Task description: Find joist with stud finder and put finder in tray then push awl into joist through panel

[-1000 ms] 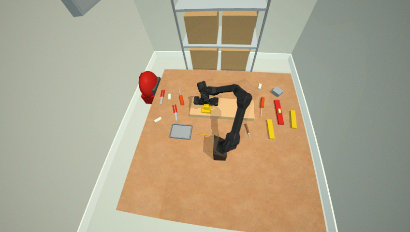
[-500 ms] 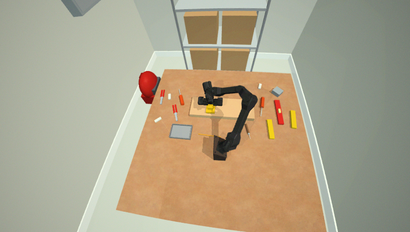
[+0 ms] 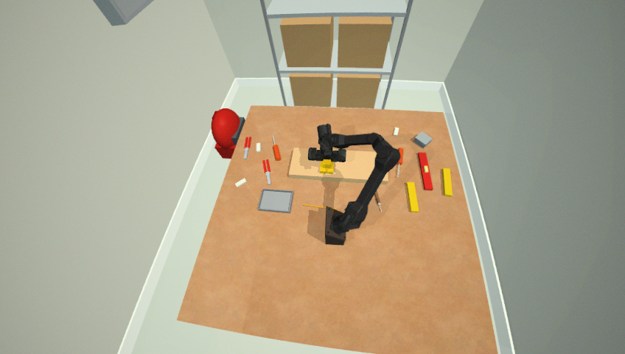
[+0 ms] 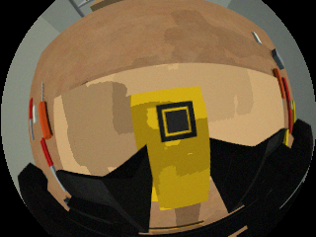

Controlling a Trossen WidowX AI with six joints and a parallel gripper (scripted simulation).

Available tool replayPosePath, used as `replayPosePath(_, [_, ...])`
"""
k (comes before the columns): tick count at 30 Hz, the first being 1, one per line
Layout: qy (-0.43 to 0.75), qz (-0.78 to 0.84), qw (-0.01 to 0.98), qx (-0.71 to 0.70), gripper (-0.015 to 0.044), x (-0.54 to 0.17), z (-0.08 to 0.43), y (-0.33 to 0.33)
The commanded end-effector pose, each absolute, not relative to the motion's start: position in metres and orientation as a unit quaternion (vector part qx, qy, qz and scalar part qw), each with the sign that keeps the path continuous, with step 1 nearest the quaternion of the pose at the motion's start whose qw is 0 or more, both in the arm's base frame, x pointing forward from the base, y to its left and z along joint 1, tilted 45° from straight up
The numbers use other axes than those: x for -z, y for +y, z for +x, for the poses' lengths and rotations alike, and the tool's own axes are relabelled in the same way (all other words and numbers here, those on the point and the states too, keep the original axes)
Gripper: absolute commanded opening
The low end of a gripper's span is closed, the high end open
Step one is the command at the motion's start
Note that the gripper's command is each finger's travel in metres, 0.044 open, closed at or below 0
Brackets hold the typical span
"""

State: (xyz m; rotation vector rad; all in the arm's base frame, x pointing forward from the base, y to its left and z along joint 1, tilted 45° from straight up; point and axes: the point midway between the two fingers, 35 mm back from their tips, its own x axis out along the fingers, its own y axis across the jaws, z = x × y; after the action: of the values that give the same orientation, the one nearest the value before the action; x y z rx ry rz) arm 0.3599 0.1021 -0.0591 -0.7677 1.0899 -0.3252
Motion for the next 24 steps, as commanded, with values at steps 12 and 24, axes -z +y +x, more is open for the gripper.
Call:
replayPosePath(12, [0.501,-0.355,0.774,0.155,0.0000,0.033,0.365,0.074])
replayPosePath(24, [0.501,-0.356,0.773,0.156,0.0000,0.015,0.368,0.056])
